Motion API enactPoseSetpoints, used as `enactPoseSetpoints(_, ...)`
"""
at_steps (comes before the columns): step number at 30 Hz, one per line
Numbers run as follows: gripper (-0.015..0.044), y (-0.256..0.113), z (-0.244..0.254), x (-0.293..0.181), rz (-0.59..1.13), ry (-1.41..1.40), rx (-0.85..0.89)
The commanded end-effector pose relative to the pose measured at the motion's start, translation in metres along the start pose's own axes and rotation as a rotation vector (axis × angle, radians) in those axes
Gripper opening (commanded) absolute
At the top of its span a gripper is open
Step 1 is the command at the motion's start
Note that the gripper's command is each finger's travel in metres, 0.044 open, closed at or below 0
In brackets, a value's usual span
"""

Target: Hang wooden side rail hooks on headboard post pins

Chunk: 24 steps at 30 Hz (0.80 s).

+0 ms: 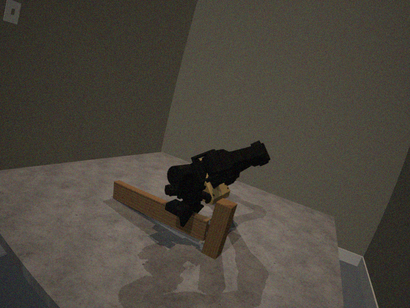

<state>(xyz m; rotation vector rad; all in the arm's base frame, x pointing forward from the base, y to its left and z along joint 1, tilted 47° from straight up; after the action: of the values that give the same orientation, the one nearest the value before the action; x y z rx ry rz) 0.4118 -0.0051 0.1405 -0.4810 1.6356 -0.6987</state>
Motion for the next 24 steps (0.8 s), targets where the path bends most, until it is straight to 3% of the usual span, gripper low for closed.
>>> enactPoseSetpoints(1,0.0000,-0.0031,0.0004,-0.0027,0.002,0.000,0.010)
enactPoseSetpoints(24,0.0000,-0.0035,-0.0005,-0.0047,0.002,0.000,0.010)
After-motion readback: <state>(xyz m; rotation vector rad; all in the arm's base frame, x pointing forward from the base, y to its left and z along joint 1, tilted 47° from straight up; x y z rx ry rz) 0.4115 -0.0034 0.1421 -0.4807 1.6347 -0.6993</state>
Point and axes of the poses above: the point midway between the two fingers, 35 mm back from their tips, its own y axis out along the fingers, its own z axis across the jaws, x = y × z, the point moved 7 cm from there along -y, back along the fingers, and after that the axes turned 9 degrees about y, right-handed, at the moved point
